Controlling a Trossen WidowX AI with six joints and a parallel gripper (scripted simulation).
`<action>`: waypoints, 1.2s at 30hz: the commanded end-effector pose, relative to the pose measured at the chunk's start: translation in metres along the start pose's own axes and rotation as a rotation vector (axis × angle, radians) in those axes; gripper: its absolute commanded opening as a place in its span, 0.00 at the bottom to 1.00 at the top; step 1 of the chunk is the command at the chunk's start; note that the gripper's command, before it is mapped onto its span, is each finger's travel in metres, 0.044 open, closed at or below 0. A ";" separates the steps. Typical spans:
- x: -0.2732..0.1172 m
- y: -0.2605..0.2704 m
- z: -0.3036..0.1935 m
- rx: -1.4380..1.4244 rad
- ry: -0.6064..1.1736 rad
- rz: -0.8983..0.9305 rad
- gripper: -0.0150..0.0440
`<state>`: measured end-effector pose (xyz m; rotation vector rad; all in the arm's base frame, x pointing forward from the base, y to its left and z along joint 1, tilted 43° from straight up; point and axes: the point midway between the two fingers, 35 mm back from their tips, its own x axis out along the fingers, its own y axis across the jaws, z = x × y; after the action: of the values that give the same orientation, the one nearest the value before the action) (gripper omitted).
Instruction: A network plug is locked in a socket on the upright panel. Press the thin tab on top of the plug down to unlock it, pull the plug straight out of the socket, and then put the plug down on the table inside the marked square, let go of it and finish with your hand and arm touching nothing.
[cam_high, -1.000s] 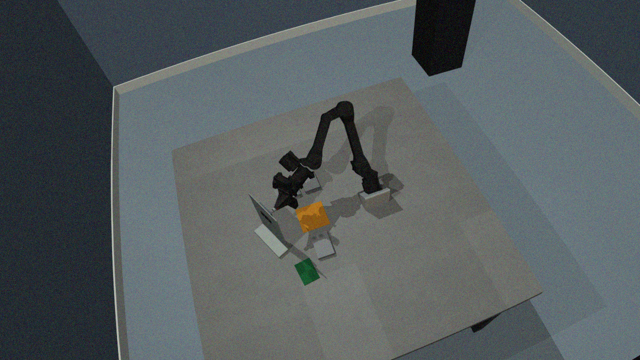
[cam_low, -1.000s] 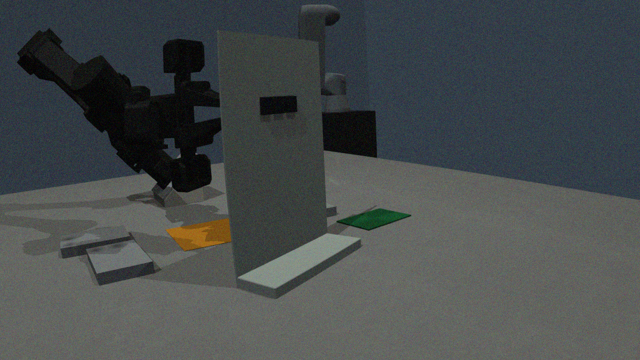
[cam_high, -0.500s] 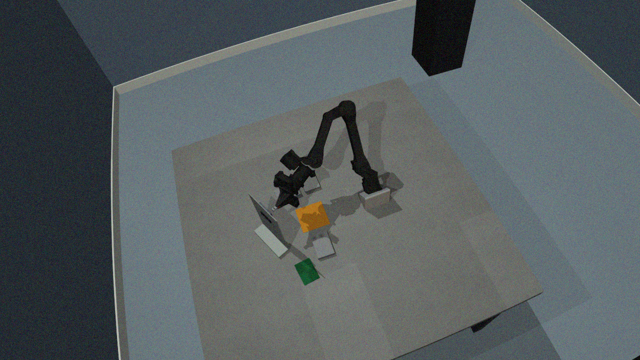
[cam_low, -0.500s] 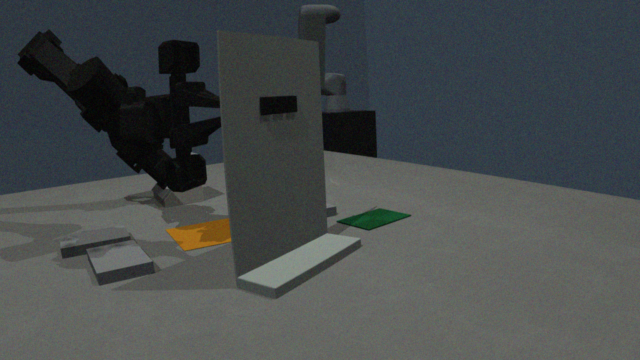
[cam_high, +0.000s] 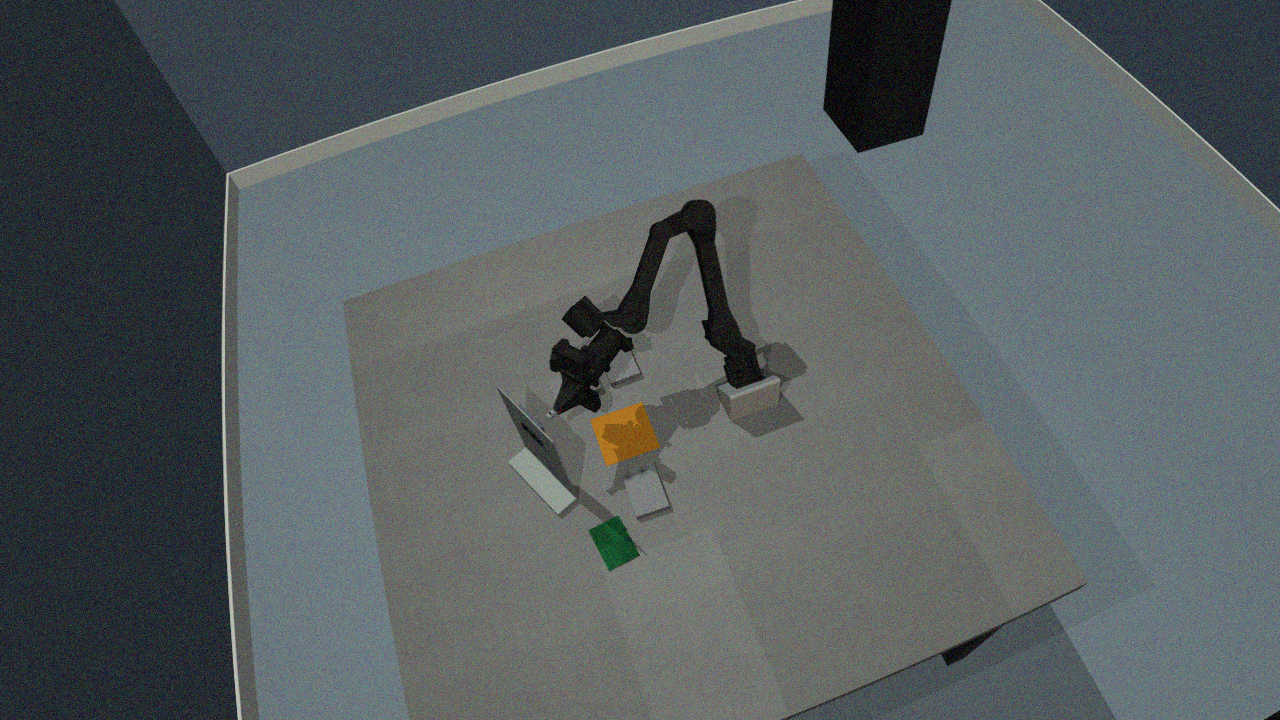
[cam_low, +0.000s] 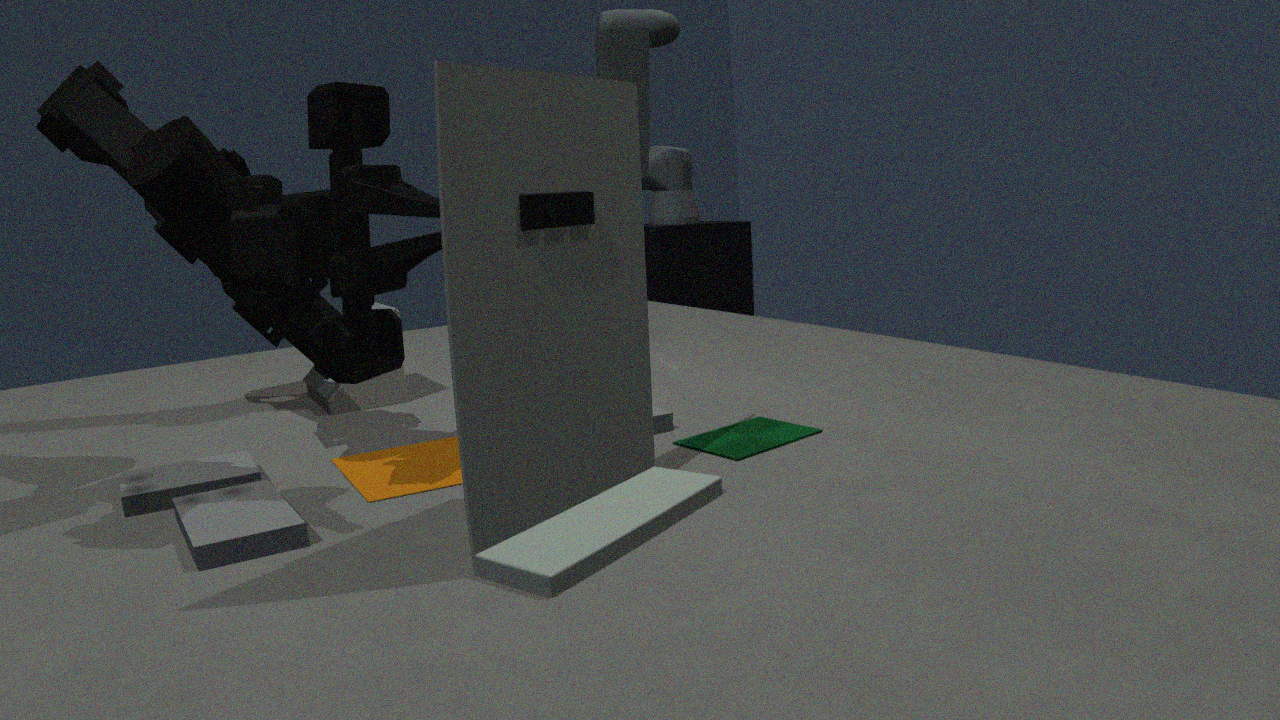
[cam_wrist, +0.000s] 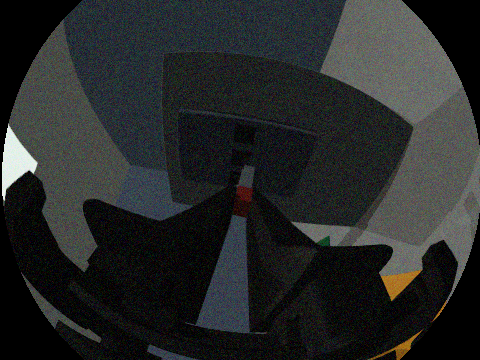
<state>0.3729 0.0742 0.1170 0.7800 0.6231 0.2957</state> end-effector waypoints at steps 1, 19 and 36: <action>-0.003 0.000 -0.002 -0.003 0.006 0.004 0.25; -0.012 0.000 -0.002 -0.003 0.006 0.004 0.25; -0.020 0.000 -0.003 -0.003 0.006 0.003 0.25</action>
<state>0.3578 0.0660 0.1237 0.7795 0.6245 0.2950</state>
